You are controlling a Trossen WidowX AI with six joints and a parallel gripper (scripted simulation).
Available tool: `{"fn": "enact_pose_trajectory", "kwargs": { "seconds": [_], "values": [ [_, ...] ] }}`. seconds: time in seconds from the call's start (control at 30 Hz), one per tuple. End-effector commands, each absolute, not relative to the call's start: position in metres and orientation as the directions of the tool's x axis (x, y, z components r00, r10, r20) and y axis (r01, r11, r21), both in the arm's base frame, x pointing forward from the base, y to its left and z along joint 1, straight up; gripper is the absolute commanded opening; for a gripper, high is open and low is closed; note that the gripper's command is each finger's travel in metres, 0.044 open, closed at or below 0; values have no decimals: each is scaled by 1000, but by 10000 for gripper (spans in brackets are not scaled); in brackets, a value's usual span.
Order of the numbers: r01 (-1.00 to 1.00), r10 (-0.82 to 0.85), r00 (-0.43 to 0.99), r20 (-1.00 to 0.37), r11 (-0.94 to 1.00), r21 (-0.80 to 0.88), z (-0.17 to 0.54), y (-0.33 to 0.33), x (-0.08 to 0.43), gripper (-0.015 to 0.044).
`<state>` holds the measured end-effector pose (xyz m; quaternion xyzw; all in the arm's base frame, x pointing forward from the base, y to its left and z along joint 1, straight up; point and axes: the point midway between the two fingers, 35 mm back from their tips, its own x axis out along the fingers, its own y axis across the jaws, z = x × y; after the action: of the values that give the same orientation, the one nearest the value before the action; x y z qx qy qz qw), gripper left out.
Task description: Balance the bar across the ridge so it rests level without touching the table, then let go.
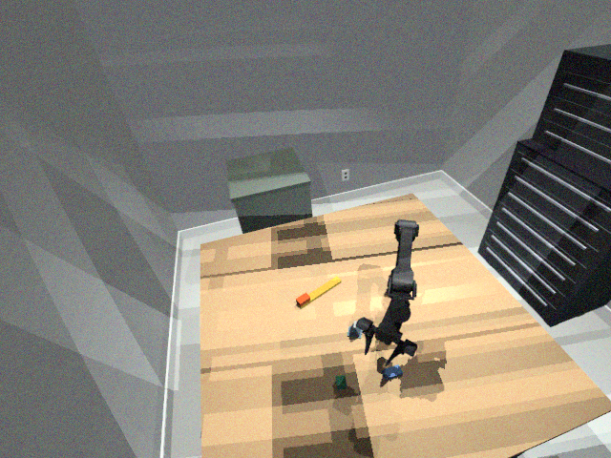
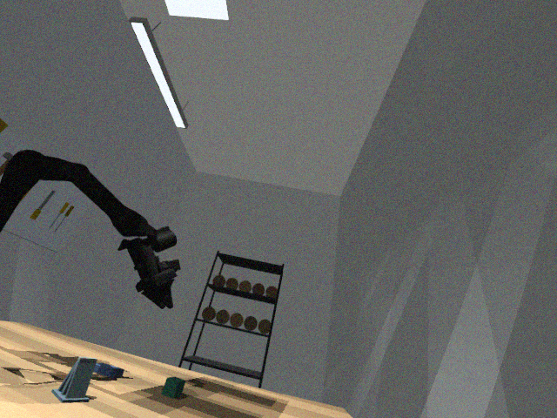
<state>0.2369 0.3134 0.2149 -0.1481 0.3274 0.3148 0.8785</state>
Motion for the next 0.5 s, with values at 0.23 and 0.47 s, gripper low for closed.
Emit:
{"fn": "enact_pose_trajectory", "kwargs": {
  "seconds": [0.23, 0.47],
  "values": [
    [-399, 343, 592, -729, 911, 105, 203, 274, 277, 315],
    [-184, 265, 584, -768, 964, 193, 195, 244, 300, 315]
  ]
}}
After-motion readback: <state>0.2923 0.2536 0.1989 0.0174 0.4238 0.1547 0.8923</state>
